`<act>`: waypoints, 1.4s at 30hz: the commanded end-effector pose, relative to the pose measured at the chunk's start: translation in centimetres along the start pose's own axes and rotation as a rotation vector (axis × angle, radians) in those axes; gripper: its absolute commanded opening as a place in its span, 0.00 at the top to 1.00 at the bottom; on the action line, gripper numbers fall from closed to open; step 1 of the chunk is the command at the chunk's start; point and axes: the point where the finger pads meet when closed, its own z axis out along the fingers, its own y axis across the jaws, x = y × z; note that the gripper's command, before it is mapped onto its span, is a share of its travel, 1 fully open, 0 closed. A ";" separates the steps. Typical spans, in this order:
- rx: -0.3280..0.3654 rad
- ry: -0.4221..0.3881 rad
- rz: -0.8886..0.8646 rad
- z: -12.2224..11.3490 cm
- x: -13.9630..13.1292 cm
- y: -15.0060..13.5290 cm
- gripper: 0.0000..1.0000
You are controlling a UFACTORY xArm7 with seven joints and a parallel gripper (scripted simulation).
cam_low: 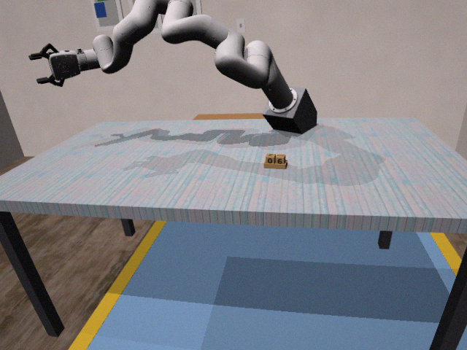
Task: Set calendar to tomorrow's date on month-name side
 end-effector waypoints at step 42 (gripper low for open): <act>0.067 0.311 0.547 2.8 -7.6 -6.1 0.00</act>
